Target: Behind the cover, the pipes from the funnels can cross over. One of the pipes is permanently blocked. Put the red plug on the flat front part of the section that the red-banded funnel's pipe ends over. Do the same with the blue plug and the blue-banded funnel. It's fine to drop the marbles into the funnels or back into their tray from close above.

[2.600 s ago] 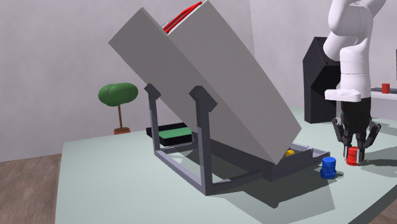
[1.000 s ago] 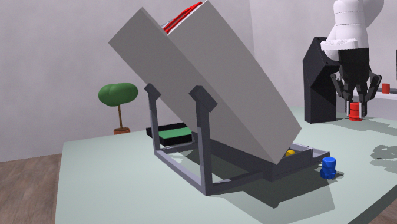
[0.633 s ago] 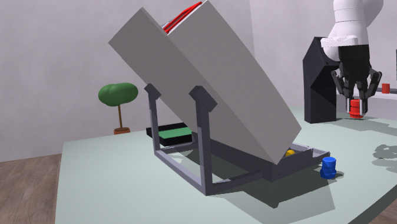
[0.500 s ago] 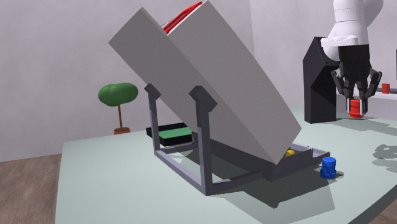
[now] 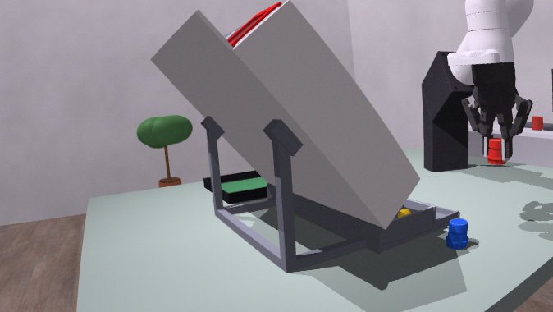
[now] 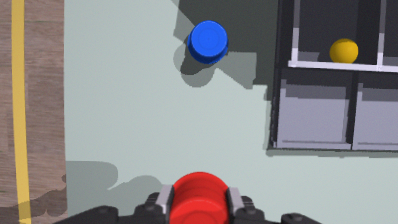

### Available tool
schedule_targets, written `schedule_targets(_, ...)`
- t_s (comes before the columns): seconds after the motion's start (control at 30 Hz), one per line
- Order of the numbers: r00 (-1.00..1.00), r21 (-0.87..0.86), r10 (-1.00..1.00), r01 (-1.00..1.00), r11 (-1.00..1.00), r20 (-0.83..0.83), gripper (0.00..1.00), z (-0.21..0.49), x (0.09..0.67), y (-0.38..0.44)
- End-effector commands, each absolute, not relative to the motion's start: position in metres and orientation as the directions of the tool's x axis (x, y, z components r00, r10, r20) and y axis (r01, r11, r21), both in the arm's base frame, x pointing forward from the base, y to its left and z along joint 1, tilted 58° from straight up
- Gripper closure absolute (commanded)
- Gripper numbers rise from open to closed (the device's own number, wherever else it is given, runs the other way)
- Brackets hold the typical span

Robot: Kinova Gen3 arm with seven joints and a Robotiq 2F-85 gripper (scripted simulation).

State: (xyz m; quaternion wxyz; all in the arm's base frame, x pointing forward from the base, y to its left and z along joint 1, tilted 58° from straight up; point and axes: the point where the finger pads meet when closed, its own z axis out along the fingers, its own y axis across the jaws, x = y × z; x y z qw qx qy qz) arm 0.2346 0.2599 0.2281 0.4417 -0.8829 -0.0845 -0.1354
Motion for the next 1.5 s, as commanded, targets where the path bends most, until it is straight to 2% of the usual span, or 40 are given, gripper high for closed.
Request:
schedule_targets(0.0,0.931,-0.768,-0.043,0.272,-0.579,0.362,1.0,0.227,0.235,0.259)
schedule_targets(1.1,0.932,-0.769,-0.044,0.27,-0.579,0.361,1.0,0.228,0.234,0.259)
schedule_targets(1.13,0.936,-0.767,-0.028,0.269,-0.582,0.35,1.0,0.185,0.27,0.217)
schedule_targets(1.47,0.936,-0.767,-0.028,0.269,-0.582,0.35,1.0,0.141,0.301,0.174)
